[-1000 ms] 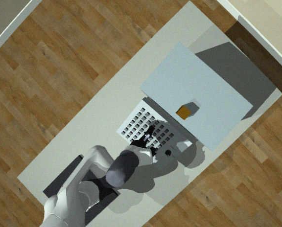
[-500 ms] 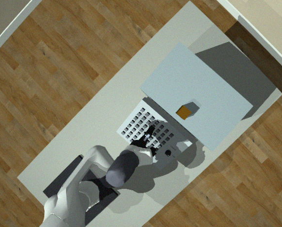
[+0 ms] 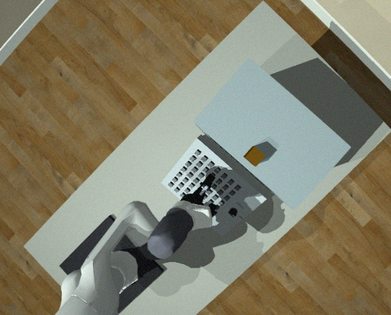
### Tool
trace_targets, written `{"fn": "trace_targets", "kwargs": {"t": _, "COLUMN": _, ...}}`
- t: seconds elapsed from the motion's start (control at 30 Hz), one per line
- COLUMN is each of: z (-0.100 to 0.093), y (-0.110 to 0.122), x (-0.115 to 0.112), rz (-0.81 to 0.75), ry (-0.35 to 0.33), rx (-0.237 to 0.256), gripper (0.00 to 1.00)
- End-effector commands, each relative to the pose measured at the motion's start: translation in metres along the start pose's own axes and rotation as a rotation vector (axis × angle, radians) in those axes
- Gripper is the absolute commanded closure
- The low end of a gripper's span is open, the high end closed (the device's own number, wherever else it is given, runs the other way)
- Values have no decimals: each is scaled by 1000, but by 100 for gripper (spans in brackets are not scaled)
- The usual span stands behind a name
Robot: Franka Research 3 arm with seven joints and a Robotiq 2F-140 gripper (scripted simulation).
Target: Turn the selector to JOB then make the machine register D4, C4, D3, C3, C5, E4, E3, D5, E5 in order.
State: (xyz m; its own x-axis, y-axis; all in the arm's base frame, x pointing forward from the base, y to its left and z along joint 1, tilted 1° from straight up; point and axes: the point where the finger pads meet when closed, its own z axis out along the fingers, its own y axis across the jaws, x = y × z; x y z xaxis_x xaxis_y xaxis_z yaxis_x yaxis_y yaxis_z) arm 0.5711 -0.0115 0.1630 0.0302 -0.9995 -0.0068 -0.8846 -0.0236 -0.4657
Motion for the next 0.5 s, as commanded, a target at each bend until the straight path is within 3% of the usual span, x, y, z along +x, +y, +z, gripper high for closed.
{"fn": "trace_targets", "kwargs": {"t": 0.0, "z": 2, "y": -1, "x": 0, "rz": 3, "ry": 2, "rx": 3, "gripper": 90}}
{"fn": "trace_targets", "kwargs": {"t": 0.47, "z": 6, "y": -1, "x": 0, "rz": 3, "ry": 2, "rx": 3, "gripper": 90}}
